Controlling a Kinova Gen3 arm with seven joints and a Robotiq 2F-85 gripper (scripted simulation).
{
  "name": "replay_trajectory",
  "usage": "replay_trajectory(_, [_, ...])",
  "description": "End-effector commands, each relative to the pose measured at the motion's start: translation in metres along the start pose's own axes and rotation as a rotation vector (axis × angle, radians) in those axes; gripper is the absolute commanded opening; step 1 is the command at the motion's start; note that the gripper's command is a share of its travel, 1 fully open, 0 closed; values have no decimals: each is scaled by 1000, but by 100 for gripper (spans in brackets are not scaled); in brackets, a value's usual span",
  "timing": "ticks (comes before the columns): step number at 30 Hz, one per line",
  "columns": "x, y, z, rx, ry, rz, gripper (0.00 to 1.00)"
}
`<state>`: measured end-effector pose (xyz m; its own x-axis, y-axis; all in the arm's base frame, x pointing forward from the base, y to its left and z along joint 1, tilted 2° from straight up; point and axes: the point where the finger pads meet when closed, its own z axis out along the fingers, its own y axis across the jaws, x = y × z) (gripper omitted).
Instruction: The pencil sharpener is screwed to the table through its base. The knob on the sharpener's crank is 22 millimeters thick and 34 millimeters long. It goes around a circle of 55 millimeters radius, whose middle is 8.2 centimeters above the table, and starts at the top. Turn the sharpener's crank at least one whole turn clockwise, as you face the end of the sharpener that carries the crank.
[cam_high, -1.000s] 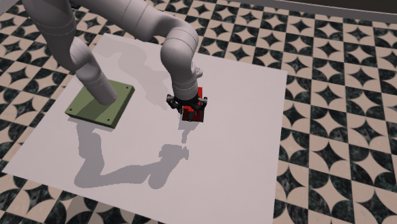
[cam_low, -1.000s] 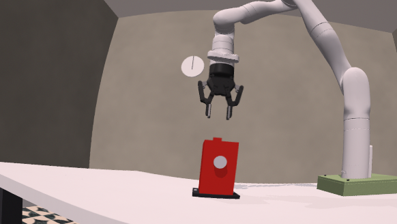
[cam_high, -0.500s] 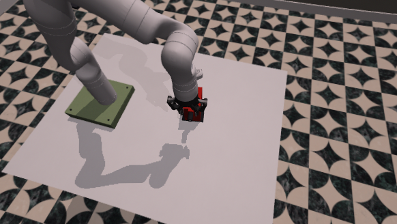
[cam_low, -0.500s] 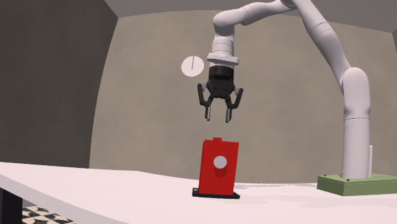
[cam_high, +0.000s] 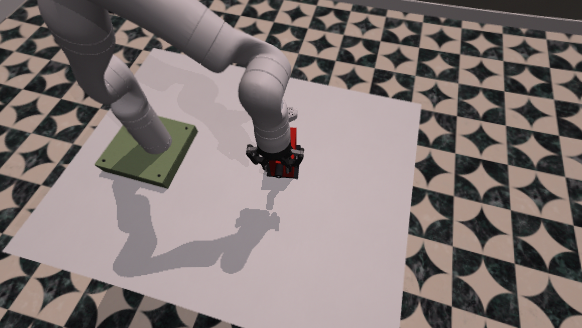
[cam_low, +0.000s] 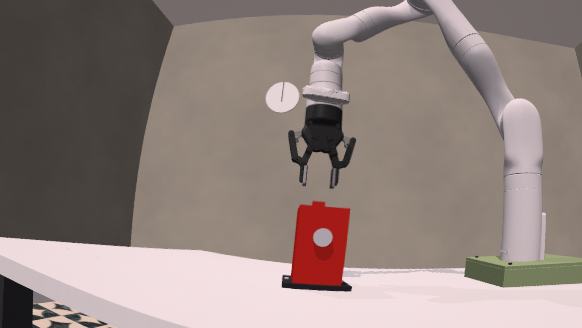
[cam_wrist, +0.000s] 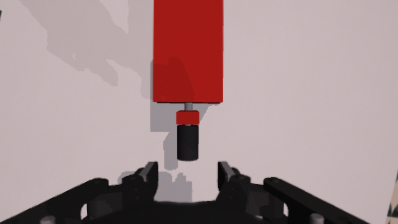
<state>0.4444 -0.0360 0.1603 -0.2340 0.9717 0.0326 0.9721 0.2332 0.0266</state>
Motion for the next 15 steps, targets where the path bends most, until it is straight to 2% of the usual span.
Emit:
replay_trajectory(1, [1,-1,5,4,2,-1,53])
replay_trajectory(15, [1,-1,18,4,2,-1,53])
